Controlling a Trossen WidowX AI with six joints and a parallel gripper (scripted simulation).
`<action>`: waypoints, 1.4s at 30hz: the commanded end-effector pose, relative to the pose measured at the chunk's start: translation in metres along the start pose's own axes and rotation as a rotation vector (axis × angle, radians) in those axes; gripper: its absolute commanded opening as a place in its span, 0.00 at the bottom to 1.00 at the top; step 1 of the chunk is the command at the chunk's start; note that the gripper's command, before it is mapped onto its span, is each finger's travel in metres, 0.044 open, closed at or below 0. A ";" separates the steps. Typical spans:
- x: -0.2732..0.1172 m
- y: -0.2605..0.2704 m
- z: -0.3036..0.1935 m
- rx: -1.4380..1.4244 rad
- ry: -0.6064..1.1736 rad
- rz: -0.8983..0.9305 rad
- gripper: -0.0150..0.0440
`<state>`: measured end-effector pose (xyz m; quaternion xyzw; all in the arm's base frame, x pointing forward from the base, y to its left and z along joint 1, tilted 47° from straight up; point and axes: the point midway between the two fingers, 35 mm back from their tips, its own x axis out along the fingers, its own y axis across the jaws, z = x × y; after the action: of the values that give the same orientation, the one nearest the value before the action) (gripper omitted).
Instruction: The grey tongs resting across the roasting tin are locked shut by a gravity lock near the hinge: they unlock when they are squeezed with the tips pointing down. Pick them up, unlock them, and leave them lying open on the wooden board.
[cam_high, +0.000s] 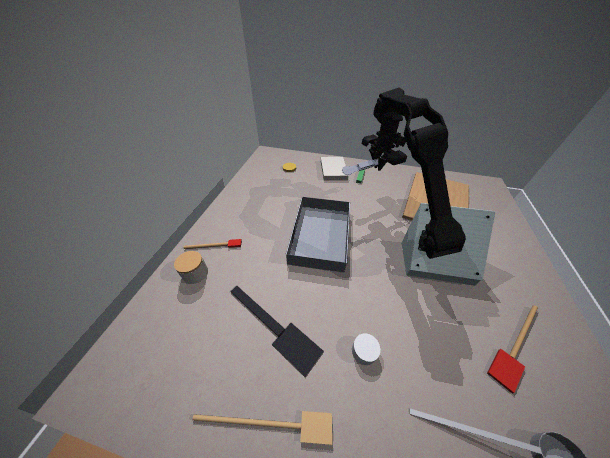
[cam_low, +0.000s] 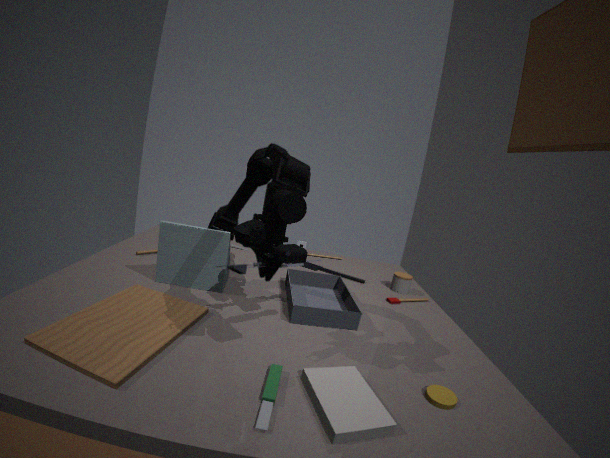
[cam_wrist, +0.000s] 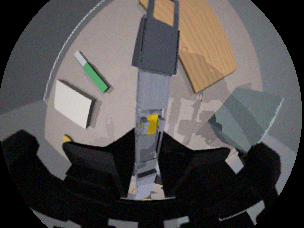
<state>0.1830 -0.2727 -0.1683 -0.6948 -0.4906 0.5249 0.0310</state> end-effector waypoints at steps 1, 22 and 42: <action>-0.001 0.001 0.004 -0.025 -0.006 -0.001 0.00; -0.022 -0.048 0.136 -0.303 -0.053 0.024 0.00; -0.010 -0.139 0.256 -0.602 -0.061 -0.007 0.00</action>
<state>-0.0752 -0.3334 -0.1959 -0.6611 -0.6133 0.3952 -0.1750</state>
